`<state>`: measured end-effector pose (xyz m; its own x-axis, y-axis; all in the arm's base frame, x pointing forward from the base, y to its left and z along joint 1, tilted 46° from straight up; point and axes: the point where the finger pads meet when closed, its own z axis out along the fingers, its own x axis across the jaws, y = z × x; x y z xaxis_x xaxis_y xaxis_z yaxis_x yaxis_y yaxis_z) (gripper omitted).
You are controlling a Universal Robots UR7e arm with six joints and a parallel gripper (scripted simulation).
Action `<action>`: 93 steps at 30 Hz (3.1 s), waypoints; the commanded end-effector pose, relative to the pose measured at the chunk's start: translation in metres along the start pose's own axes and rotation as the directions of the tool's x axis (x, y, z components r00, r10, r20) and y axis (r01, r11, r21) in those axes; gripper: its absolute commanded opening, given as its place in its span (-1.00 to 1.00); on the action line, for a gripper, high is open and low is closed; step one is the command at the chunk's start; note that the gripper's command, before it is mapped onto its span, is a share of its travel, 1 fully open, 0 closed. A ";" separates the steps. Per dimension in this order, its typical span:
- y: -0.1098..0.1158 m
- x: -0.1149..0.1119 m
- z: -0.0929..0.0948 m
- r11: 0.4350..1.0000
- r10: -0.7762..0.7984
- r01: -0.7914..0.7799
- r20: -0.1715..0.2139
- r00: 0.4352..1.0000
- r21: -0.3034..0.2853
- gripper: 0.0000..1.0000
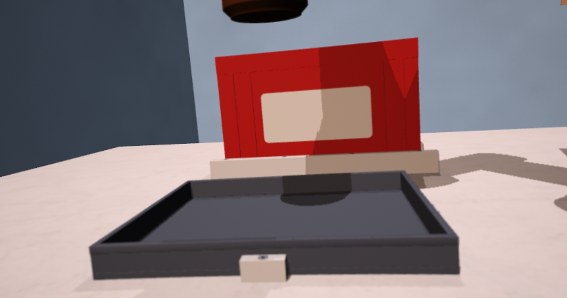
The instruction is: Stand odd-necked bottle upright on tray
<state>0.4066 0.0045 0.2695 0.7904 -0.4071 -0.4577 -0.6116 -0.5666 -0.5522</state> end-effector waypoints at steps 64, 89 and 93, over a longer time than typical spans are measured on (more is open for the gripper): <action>-0.001 -0.002 0.001 1.000 0.000 0.000 -0.001 1.000 0.000 -1.00; -0.001 -0.002 0.027 1.000 0.000 0.000 -0.001 1.000 0.000 -1.00; -0.001 -0.002 0.037 1.000 0.000 0.000 -0.001 1.000 0.000 -1.00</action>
<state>0.4045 0.0272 0.2507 0.7904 -0.4069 -0.4579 -0.6116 -0.5666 -0.5522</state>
